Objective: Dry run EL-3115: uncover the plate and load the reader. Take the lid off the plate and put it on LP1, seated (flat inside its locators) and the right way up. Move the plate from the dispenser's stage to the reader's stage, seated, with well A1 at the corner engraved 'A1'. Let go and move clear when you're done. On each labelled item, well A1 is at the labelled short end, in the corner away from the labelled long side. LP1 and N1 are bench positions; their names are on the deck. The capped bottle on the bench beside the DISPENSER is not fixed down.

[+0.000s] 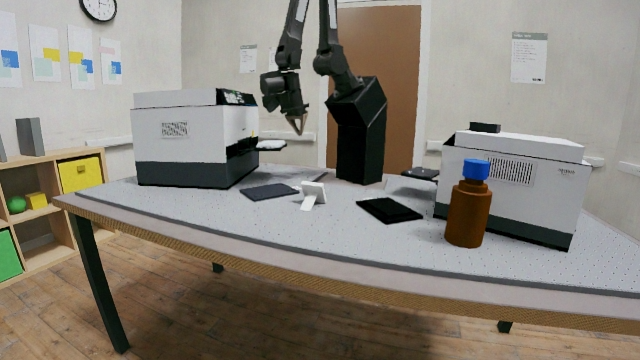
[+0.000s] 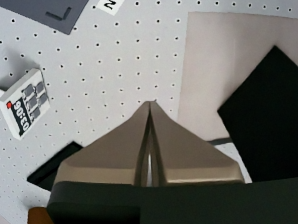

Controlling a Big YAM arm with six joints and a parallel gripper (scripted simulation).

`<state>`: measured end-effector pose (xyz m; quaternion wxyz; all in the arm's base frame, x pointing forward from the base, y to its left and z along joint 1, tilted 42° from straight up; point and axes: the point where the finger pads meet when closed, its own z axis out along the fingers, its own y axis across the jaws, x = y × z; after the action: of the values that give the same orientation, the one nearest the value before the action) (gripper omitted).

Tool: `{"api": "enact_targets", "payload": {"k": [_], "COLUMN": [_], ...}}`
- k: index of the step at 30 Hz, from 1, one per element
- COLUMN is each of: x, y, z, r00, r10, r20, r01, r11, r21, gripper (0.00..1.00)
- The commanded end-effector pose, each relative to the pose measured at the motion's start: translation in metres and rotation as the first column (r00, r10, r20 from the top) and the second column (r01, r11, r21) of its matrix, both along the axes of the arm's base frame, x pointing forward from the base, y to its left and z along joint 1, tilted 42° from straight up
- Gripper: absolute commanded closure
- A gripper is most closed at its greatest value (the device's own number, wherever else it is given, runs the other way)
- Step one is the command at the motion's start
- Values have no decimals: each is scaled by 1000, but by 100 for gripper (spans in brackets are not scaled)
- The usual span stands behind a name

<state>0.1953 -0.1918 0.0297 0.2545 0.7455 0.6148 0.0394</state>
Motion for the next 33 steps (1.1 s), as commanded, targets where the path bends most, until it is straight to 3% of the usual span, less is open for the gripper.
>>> {"api": "enact_targets", "payload": {"k": [1, 14, 17, 20, 23, 31, 33], "x": [7, 21, 23, 26, 33, 35, 35], "y": [8, 42, 43, 41, 59, 73, 73], "z": [3, -1, 1, 4, 2, 3, 3], "r00": [997, 916, 916, 884, 839, 728, 728], "r10": [78, 354, 355, 412, 475, 571, 571], "r20": [-27, -191, -188, -222, -266, -379, -379], "r01": [-78, -384, -384, -454, -532, -674, -674], "r11": [996, 911, 910, 871, 819, 697, 697], "r21": [-32, -151, -155, -189, -215, -245, -245], "gripper": [100, 100, 100, 100, 100, 100, 100]}}
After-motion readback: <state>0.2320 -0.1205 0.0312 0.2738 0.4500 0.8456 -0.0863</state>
